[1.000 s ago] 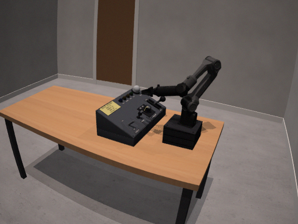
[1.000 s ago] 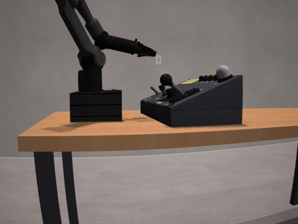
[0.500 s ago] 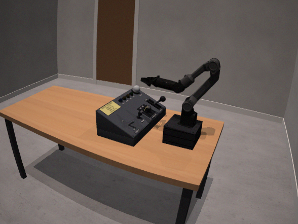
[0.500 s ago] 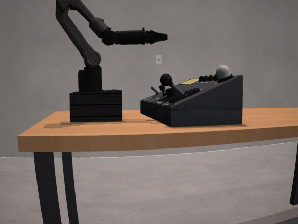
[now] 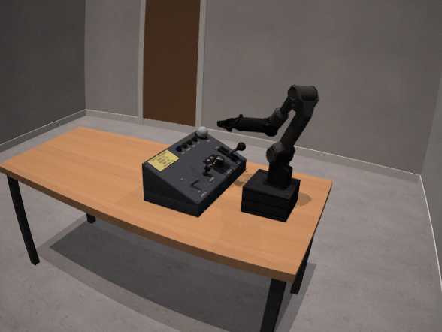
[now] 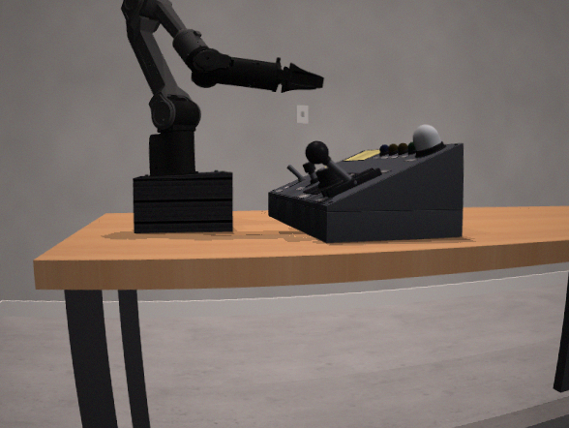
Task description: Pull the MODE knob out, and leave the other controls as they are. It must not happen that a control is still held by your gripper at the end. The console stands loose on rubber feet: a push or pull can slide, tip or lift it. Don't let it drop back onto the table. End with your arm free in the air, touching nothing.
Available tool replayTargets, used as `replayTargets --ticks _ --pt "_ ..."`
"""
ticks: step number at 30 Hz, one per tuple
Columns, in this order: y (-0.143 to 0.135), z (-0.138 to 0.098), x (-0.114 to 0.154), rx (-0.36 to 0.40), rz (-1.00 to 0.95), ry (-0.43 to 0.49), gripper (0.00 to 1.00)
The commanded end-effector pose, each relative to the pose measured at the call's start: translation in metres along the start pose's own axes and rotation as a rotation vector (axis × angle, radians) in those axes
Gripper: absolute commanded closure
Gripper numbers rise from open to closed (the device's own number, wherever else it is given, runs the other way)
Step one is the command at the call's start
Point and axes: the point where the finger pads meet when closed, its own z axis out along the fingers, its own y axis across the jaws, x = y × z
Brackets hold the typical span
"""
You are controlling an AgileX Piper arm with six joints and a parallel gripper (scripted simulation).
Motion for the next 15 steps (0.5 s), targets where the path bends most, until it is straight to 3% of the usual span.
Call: replayTargets --ticks 1,7,9,15 --pt "-0.009 -0.003 0.008 0.011 0.005 0.038 0.00" --pt "-0.037 -0.021 0.042 0.061 0.054 0.188 0.00" --pt "-0.037 -0.021 0.042 0.061 0.054 0.188 0.00" --pt "-0.054 -0.040 0.070 0.104 0.114 0.305 0.00"
